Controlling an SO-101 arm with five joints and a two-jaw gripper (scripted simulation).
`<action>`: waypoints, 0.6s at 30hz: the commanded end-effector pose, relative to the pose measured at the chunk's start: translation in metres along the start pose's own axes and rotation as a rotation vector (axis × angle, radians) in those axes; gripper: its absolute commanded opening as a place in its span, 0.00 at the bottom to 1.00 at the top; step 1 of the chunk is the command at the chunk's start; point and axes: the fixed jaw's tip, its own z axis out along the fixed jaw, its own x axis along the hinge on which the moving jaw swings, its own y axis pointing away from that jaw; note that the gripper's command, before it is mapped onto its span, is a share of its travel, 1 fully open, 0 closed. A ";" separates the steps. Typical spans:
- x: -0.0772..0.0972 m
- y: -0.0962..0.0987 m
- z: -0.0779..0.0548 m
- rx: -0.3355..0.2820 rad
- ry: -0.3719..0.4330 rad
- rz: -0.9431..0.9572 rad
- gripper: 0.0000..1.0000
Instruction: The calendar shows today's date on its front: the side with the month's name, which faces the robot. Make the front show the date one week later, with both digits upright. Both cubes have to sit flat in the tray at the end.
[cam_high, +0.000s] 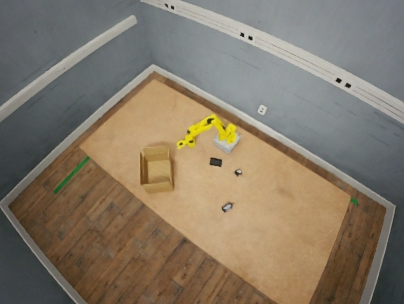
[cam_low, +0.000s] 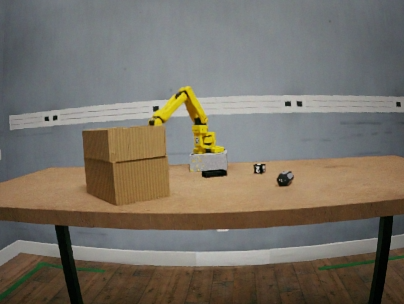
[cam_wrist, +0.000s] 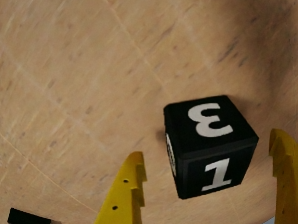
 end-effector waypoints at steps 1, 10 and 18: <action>0.006 -0.001 0.006 -0.006 0.027 0.017 0.35; 0.006 -0.001 0.007 -0.006 0.027 0.017 0.35; 0.006 -0.003 0.007 -0.006 0.027 0.017 0.33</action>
